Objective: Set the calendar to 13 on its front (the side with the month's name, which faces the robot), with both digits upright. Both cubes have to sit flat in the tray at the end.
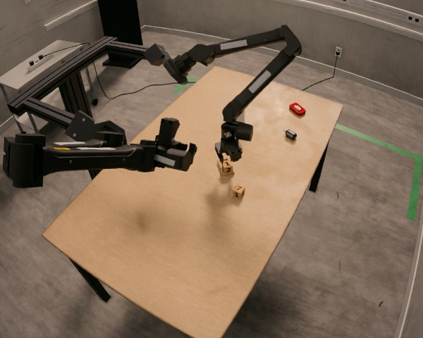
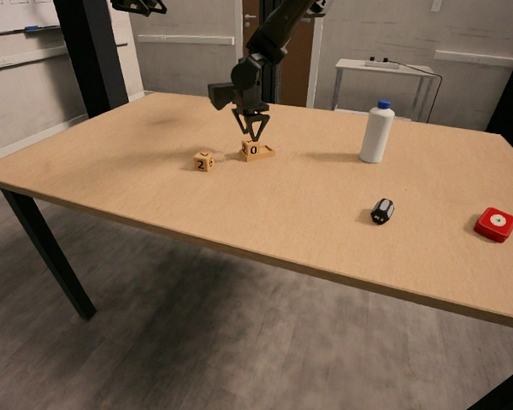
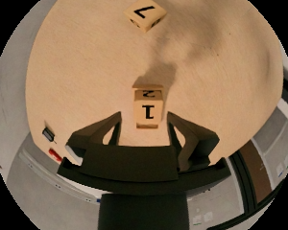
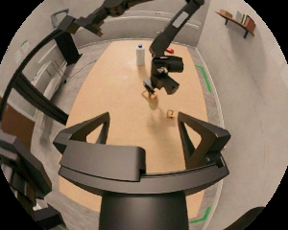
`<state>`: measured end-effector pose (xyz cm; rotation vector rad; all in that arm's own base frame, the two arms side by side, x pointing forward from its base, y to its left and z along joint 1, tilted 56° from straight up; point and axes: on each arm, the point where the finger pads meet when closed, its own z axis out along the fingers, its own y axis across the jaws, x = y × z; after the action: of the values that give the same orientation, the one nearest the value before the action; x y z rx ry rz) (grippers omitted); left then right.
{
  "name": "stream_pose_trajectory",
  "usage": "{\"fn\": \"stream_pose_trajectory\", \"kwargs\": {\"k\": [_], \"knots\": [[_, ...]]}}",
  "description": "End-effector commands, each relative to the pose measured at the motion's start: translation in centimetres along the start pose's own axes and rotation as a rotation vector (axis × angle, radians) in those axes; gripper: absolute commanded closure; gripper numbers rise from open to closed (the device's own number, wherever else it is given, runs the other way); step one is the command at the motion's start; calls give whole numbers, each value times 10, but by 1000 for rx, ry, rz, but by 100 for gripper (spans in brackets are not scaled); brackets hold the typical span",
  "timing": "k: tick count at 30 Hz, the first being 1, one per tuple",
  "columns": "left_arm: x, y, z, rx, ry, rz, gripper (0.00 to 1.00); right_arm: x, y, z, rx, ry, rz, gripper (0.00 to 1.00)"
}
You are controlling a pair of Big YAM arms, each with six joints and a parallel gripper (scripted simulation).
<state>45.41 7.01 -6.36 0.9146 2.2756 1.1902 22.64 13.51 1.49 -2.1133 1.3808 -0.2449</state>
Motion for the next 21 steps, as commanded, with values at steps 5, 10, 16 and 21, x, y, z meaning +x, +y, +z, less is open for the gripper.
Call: {"fn": "stream_pose_trajectory", "kwargs": {"k": [5,10,16,21], "knots": [[15,-15,10,14,15,8,36,0,-5,-1,1,2,7,0],[12,-12,21,5,9,1,36,0,-5,-1,1,2,7,0],[12,-12,27,5,9,1,36,0,-5,-1,1,2,7,0],[12,-12,35,5,9,1,36,0,-5,-1,1,2,7,0]]}}
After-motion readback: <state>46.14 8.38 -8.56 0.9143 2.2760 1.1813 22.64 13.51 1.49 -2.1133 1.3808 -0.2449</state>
